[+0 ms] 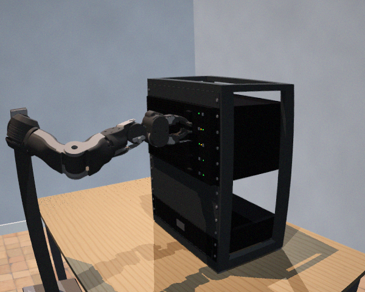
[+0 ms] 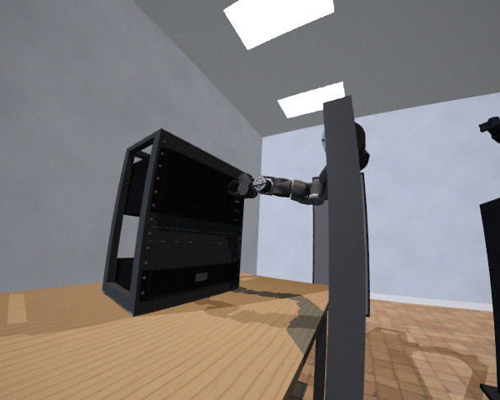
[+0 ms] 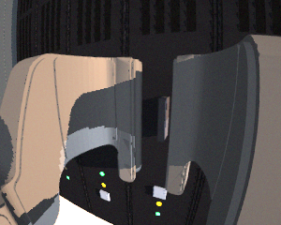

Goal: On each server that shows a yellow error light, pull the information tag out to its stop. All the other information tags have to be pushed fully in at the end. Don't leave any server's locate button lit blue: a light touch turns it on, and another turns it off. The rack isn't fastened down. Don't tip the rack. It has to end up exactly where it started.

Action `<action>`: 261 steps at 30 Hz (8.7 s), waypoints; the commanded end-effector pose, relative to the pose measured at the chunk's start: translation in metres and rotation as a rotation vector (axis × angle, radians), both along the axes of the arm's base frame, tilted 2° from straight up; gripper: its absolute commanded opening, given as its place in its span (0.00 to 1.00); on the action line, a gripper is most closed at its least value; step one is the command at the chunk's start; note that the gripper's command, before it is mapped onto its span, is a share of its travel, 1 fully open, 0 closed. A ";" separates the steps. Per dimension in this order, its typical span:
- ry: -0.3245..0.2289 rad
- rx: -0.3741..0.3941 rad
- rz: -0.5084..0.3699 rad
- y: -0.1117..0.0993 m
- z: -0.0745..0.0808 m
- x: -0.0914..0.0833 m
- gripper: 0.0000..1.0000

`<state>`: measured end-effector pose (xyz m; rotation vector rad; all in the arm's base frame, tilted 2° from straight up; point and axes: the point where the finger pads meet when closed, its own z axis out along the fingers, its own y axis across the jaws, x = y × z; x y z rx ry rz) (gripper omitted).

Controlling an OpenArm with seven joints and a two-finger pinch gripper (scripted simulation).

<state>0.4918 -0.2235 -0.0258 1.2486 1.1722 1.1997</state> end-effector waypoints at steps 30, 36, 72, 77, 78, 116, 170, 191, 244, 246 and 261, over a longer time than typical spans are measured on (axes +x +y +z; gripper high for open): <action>-0.003 -0.001 0.004 0.002 0.003 0.004 0.10; -0.006 -0.002 0.005 0.002 0.004 0.008 0.10; -0.006 -0.002 0.005 0.002 0.004 0.008 0.00; -0.006 -0.002 0.005 0.002 0.004 0.008 0.00; -0.006 -0.002 0.005 0.002 0.004 0.008 0.00; -0.008 -0.002 0.005 0.003 0.005 -0.016 0.00; -0.009 -0.003 0.005 0.004 0.006 -0.044 0.10; -0.007 -0.002 0.004 0.003 0.005 -0.044 0.10; -0.008 -0.003 0.002 0.003 0.004 -0.143 0.00; -0.008 -0.003 0.002 0.003 0.004 -0.143 0.00; -0.008 -0.003 0.002 0.003 0.004 -0.143 0.00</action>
